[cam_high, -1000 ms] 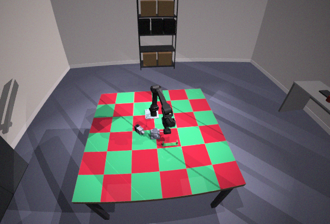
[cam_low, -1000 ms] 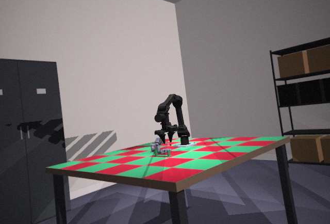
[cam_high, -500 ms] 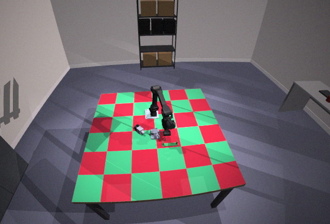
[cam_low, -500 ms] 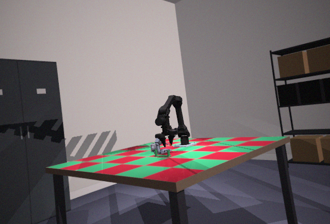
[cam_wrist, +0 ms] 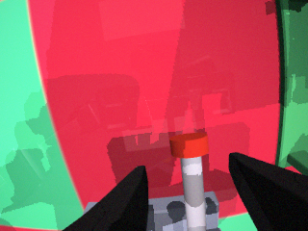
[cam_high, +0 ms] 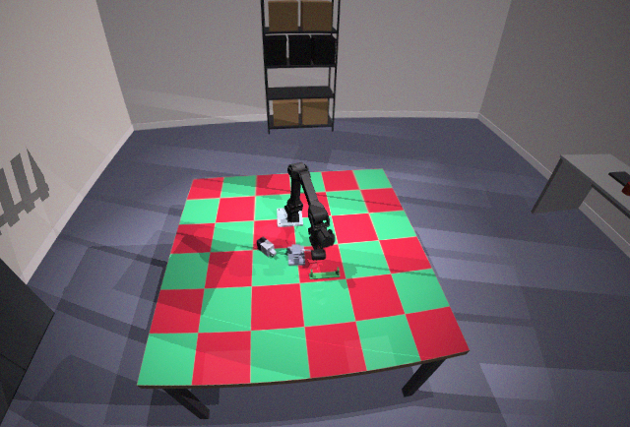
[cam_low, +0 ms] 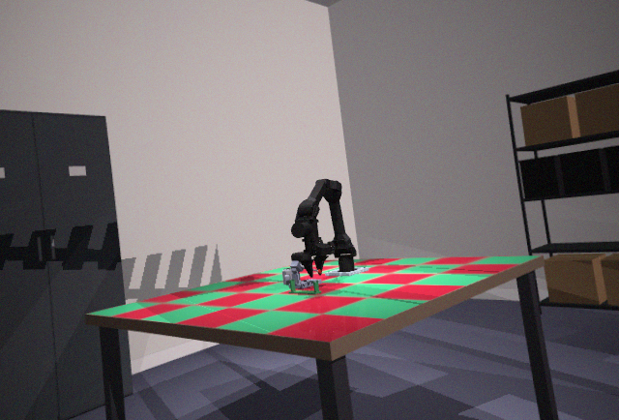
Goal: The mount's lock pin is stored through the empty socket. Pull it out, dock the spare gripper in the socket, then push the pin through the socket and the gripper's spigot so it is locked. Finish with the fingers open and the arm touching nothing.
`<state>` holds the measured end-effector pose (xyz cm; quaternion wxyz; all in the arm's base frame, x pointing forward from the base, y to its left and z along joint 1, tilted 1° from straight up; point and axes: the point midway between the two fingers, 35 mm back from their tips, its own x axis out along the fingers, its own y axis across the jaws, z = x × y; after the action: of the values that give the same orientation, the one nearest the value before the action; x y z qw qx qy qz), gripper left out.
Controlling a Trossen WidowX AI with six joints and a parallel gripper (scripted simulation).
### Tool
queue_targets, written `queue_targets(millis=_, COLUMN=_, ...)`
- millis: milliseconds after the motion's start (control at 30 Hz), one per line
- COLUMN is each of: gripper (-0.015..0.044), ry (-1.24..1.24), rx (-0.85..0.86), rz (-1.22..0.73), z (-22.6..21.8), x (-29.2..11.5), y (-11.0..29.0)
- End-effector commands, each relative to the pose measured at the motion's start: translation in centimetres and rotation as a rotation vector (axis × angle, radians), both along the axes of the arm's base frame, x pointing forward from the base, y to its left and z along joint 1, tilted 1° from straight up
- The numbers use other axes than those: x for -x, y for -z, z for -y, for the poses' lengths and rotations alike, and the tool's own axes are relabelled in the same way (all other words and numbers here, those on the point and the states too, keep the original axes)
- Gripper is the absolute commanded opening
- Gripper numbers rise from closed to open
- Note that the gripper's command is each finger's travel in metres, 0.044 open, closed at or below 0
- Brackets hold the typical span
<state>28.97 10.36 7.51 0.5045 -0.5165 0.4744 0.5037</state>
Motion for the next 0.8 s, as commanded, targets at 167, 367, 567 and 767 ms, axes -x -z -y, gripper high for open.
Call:
queue_targets(millis=167, gripper=0.0005, ry=0.006, rx=-0.005, rz=-0.005, z=-0.06, x=0.10, y=0.11)
queue_targets(millis=367, gripper=0.0000, ry=0.006, rx=-0.005, rz=-0.005, z=-0.07, x=0.05, y=0.11)
queue_targets(millis=567, gripper=0.0000, ry=0.005, rx=-0.039, rz=-0.009, z=-0.14, x=0.07, y=-0.08)
queue_targets(millis=767, gripper=0.0000, ry=0.002, rx=-0.137, rz=-0.018, z=-0.30, x=0.09, y=-0.70)
